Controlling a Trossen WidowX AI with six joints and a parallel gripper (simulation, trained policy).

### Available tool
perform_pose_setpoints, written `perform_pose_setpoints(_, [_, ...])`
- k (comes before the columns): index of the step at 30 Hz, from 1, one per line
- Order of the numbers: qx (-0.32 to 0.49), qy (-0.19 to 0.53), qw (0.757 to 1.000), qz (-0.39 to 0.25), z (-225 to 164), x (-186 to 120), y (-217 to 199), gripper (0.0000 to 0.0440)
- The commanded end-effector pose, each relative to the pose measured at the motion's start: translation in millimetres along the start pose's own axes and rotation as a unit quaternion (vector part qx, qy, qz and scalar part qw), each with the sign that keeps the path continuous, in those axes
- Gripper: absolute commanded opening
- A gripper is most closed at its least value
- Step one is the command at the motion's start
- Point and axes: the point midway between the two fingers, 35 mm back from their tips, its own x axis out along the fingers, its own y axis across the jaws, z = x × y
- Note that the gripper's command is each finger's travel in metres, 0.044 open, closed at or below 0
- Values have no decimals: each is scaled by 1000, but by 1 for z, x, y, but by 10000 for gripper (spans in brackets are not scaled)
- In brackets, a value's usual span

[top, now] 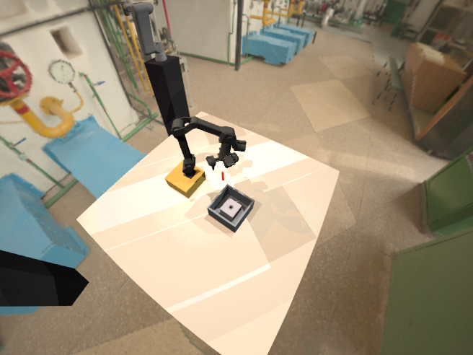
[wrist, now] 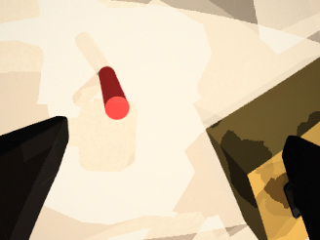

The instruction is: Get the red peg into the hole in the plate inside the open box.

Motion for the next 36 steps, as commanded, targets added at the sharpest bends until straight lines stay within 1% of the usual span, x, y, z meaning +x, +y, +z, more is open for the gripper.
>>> perform_pose_setpoints(1, [8,9,1000,-8,-4,13,5,440])
perform_pose_setpoints(9, [18,13,1000,-6,-8,40,20,440])
perform_pose_setpoints(20, [30,2,1000,8,-9,84,36,440])
perform_pose_setpoints(23, [30,0,1000,9,-8,93,38,426])
perform_pose_setpoints(25, [30,1,1000,8,-9,100,38,390])
perform_pose_setpoints(31, [32,6,999,0,-12,116,37,234])
perform_pose_setpoints(36, [33,12,999,-13,-15,124,35,103])
